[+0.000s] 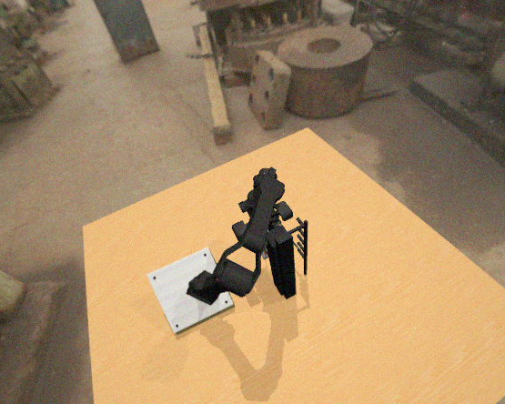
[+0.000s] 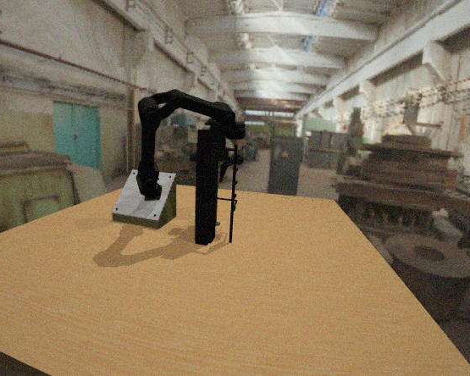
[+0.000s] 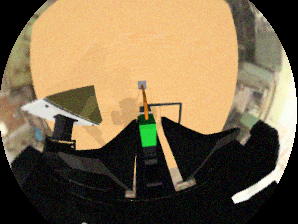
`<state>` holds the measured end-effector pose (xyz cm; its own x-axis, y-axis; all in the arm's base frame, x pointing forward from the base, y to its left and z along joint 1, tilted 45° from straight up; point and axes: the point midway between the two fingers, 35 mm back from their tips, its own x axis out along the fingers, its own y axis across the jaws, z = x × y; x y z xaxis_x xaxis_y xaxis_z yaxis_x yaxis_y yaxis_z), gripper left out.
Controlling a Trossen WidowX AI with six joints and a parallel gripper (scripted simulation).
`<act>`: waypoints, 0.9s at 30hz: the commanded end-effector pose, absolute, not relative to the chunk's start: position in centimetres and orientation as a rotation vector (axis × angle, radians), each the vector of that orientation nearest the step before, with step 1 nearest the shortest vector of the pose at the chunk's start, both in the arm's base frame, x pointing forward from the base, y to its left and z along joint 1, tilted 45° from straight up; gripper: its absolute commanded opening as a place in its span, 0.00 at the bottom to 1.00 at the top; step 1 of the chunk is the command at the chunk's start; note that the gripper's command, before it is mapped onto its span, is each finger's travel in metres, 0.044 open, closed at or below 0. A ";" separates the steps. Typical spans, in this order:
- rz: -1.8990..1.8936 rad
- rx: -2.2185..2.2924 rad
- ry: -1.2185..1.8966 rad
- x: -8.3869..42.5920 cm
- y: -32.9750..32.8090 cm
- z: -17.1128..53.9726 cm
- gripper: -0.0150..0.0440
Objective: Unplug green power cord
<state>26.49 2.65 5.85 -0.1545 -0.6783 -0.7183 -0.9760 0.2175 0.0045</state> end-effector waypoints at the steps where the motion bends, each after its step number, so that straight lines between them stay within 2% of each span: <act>1: 0.653 -1.529 1.913 26.2 2.0 6.3 0.53; 26: 0.652 -1.530 1.914 25.8 0.4 6.2 0.53; 27: 0.650 -1.524 1.910 26.0 0.6 6.4 0.48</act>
<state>25.95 0.60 6.34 -0.1573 -0.6799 -0.7162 -0.9756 0.2194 0.0060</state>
